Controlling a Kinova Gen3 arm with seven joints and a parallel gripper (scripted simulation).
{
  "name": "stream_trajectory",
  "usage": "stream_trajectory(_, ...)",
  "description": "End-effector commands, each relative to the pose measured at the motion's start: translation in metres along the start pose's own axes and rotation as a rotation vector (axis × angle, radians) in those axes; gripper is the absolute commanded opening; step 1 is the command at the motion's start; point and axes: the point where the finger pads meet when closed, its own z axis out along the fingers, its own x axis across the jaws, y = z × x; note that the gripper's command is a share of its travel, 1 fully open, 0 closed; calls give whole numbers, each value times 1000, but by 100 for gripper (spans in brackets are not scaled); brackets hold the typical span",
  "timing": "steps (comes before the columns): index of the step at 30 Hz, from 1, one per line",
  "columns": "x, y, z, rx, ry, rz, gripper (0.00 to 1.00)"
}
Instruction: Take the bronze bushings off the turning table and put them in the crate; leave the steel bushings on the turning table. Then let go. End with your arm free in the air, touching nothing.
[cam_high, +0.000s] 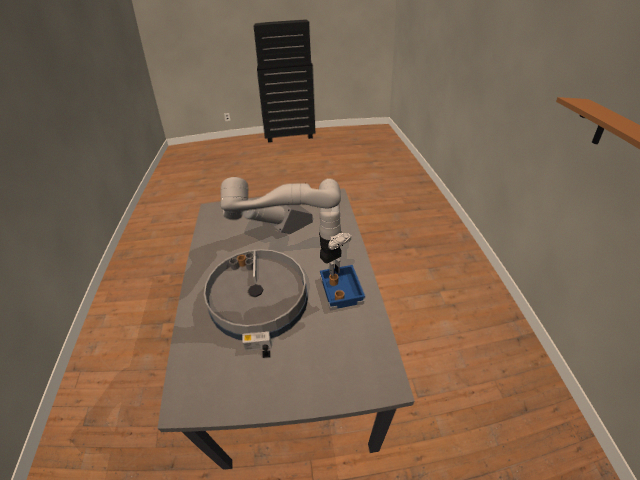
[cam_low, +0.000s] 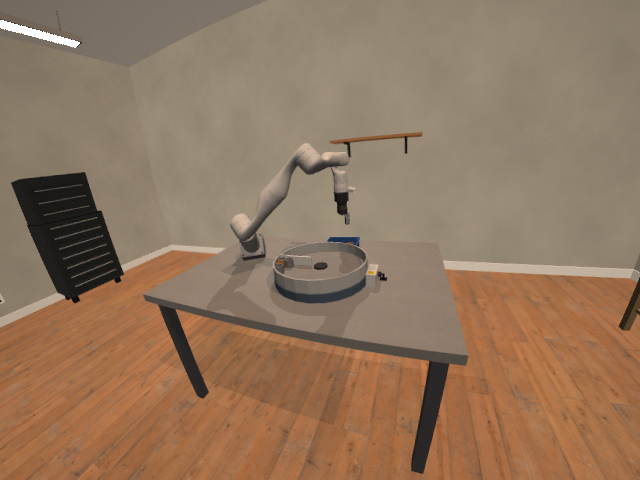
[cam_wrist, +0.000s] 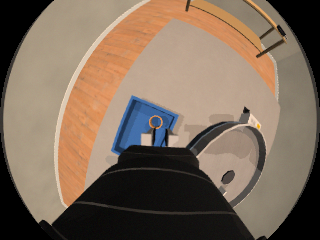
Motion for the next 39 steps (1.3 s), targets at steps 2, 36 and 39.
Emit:
stream_trajectory(2, 29, 34, -1, 1, 0, -92, 45)
stream_trajectory(36, 92, 127, 6, -1, 1, -389, 45)
stream_trajectory(39, 92, 127, 6, -1, 1, -389, 45)
